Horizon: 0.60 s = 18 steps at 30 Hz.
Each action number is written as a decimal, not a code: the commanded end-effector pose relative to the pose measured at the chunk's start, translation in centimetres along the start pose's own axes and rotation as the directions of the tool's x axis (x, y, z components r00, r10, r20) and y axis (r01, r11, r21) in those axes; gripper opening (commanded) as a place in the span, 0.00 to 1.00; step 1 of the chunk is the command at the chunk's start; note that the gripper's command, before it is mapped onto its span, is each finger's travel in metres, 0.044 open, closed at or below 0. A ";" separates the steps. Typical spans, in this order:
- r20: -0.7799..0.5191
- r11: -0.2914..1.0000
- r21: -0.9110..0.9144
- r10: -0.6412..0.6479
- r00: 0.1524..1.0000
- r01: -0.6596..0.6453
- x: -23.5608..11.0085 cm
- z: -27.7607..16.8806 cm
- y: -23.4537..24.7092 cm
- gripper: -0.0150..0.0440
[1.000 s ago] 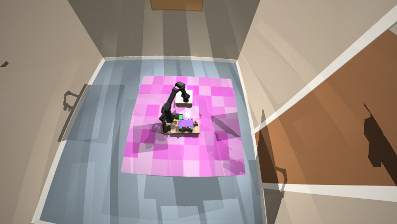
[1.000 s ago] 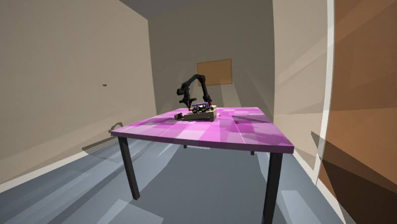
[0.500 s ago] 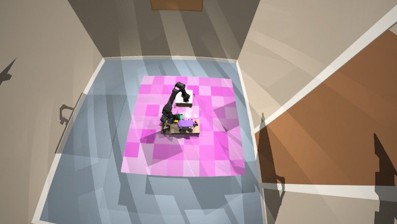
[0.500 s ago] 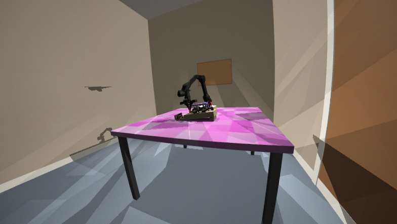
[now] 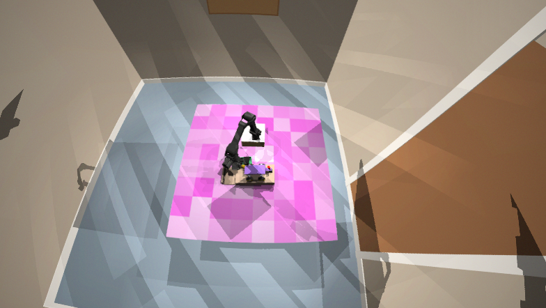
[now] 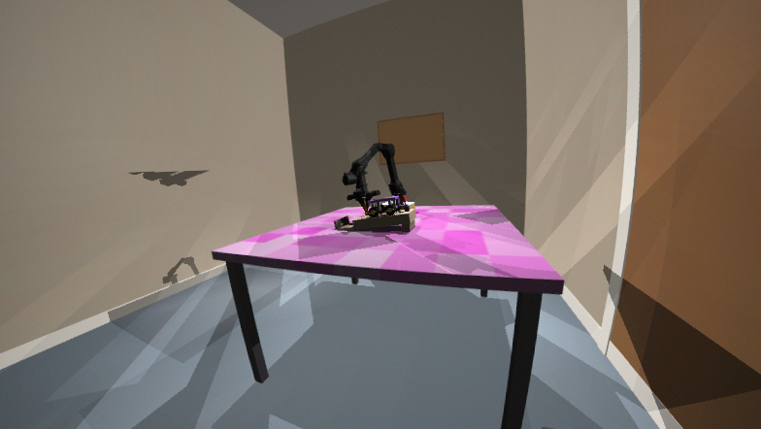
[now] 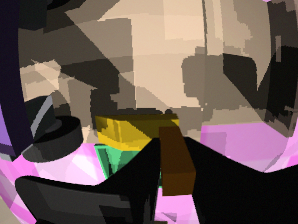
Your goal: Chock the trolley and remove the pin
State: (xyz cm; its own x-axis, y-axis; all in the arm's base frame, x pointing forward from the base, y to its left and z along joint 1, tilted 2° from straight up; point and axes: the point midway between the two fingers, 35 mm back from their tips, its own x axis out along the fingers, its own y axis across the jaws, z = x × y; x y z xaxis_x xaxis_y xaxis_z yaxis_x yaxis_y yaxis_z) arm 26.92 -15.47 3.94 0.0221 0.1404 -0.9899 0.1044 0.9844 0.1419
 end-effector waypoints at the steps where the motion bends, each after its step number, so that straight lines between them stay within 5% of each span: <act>1: 0.006 1.000 0.003 0.001 1.000 -0.001 0.0 0.0 0.5 0.25; 18: 0.006 1.000 0.003 0.003 1.000 -0.003 0.0 -0.1 2.0 0.25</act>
State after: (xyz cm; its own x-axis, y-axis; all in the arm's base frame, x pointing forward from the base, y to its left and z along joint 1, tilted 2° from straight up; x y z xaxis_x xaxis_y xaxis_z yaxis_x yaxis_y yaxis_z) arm 26.90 -13.93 4.12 0.0223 0.1414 -0.9897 0.1044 0.9842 0.1430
